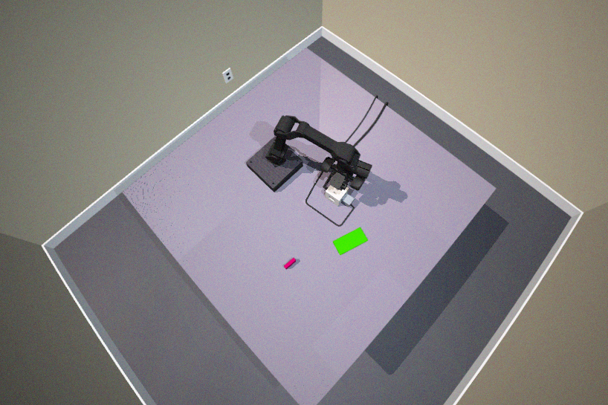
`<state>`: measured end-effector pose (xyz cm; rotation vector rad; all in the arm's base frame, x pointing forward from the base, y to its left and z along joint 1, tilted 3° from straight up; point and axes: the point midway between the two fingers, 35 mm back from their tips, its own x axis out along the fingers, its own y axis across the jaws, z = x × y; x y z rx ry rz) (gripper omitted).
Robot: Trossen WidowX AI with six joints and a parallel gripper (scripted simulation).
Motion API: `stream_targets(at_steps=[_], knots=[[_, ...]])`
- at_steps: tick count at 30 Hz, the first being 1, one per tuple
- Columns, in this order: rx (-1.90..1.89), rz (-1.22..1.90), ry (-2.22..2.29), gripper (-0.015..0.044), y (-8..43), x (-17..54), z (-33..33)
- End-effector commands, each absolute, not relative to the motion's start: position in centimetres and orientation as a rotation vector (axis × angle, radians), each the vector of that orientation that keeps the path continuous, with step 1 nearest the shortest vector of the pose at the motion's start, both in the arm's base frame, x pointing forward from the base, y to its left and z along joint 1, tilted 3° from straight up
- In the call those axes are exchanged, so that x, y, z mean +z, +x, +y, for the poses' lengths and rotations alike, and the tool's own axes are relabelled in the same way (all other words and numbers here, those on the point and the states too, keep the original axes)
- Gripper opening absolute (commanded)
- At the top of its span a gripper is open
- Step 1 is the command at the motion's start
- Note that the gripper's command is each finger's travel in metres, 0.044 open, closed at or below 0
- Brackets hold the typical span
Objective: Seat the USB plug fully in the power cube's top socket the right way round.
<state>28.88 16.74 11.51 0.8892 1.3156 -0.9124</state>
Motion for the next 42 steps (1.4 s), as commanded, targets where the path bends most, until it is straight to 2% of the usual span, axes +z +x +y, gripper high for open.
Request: stream_targets(at_steps=[1,42], knots=[[-0.919,1.308,0.895,0.0000,28.95,11.44,16.66],[-0.942,1.290,0.911,0.0000,28.99,10.96,16.44]])
